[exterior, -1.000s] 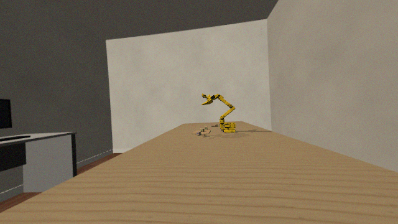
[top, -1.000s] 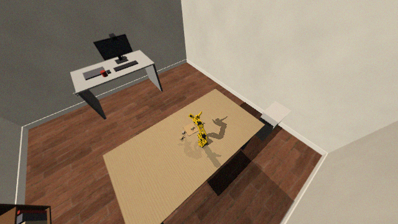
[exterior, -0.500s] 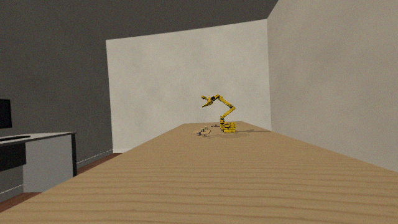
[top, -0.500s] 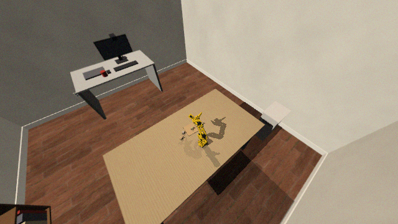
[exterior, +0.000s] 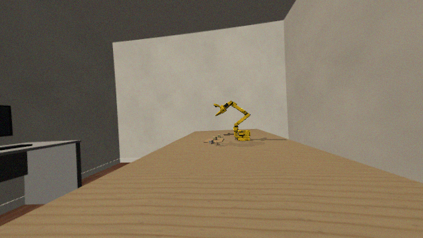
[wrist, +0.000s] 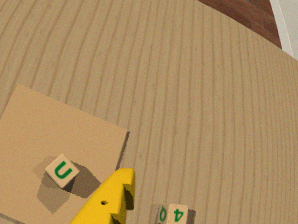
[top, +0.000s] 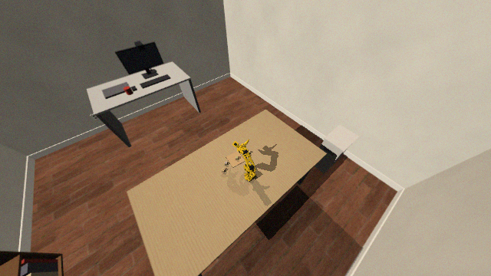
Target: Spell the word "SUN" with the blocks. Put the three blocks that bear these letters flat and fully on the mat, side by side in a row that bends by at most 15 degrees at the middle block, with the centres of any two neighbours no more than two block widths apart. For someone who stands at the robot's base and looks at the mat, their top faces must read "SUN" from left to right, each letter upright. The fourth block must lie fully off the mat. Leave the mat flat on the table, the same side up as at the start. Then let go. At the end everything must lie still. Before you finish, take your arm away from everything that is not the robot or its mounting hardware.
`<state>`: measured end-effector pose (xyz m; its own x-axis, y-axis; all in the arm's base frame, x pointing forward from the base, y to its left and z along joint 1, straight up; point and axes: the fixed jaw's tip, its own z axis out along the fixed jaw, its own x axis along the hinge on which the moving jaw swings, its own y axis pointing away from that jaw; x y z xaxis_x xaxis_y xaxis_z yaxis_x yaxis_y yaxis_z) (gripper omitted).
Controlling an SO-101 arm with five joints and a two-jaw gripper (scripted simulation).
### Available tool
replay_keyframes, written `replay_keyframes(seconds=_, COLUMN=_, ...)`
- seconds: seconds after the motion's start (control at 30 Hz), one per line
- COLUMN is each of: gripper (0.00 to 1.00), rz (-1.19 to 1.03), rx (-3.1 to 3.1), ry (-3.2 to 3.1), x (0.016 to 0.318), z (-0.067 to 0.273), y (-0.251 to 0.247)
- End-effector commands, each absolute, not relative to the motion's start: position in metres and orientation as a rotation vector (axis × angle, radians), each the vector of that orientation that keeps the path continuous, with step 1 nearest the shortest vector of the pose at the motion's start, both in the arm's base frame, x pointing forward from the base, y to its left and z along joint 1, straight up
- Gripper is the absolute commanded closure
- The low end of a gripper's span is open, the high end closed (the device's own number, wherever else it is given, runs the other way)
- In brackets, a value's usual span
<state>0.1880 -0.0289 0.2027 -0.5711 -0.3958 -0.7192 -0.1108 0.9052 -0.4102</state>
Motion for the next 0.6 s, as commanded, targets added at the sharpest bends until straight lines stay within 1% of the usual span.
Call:
replay_keyframes(seconds=0.0, gripper=0.0, rz=-0.372, rx=-0.332, ry=2.16, x=0.185, z=0.206, y=-0.025)
replay_keyframes(seconds=0.13, gripper=0.0, rz=-0.332, rx=-0.309, ry=2.21, x=0.182, z=0.198, y=-0.023)
replay_keyframes(seconds=0.4, gripper=0.0, rz=-0.32, rx=-0.301, ry=2.225, x=0.181, z=0.195, y=-0.022)
replay_keyframes(seconds=0.57, gripper=0.0, rz=-0.269, rx=-0.268, ry=2.291, x=0.177, z=0.185, y=-0.019)
